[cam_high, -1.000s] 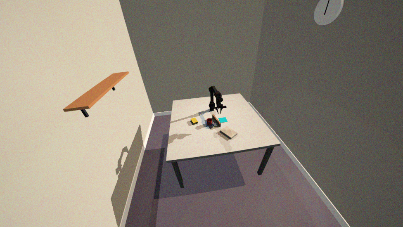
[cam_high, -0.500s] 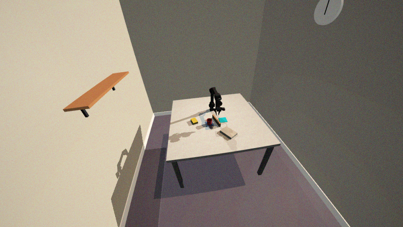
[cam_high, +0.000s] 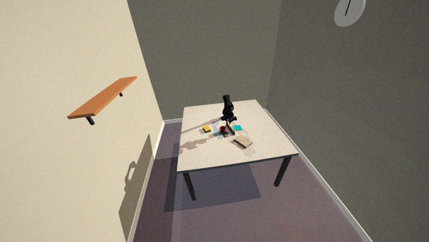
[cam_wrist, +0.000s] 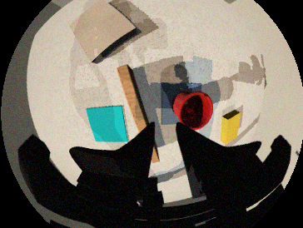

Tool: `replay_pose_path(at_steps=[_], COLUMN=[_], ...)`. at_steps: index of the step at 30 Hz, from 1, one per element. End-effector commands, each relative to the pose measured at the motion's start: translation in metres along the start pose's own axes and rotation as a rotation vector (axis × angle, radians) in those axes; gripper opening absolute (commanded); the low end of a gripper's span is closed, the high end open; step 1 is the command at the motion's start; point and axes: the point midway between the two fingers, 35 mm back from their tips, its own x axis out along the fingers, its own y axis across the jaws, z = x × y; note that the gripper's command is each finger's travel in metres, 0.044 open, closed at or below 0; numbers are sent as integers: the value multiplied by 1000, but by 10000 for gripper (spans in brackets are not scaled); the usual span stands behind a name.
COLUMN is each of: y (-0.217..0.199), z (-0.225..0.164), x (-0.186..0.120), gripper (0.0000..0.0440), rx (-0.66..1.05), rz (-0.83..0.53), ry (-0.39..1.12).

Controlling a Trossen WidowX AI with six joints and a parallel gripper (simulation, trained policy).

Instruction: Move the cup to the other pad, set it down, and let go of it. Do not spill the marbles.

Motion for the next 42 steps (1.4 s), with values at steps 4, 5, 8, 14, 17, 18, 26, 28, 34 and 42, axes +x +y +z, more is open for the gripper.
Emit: replay_pose_path(at_steps=[4, 5, 8, 14, 17, 18, 26, 28, 34, 42], y=[-14, -16, -21, -30, -33, -33, -35, -36, -37, -37], z=[-3, -4, -5, -8, -10, -11, -17, -19, -21, -18], x=[18, 21, 31, 54, 66, 70, 102, 107, 111, 95], gripper=[131, 133, 138, 148, 151, 153, 139, 94, 0, 0], rx=[-36, -41, -57, -93, -114, -122, -209, -240, -324, -414], rz=[-16, -17, -19, -17, -13, -11, 20, 24, 34, 45], ry=[54, 60, 76, 108, 124, 129, 156, 161, 172, 159])
